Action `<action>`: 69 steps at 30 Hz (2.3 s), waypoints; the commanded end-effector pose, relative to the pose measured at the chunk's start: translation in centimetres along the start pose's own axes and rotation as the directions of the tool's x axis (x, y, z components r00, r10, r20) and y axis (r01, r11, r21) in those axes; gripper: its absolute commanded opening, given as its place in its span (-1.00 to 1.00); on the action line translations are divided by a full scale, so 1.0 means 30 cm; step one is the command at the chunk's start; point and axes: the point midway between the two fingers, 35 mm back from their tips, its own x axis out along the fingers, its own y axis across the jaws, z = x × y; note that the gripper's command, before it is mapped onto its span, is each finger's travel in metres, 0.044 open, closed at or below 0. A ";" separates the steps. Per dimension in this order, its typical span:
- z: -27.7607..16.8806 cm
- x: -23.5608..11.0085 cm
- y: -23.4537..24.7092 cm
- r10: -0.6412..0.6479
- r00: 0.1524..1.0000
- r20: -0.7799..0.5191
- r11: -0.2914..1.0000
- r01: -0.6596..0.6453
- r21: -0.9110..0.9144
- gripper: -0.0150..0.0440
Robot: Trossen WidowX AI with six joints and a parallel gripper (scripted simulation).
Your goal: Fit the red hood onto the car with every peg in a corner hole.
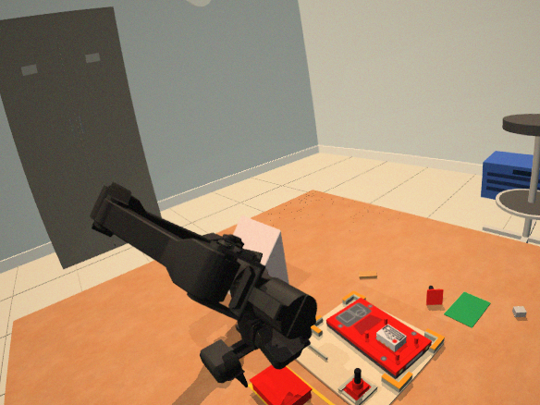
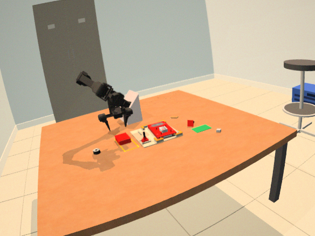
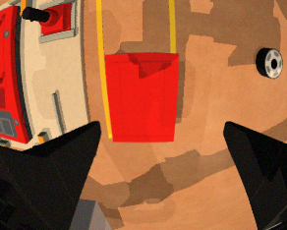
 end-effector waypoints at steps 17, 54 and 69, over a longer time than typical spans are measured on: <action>-0.003 0.035 0.060 0.026 1.000 -0.004 1.000 -0.026 -0.005 1.00; -0.002 0.150 0.059 0.024 1.000 -0.003 1.000 -0.024 -0.005 1.00; -0.003 0.181 0.057 0.022 1.000 -0.003 1.000 -0.022 -0.005 1.00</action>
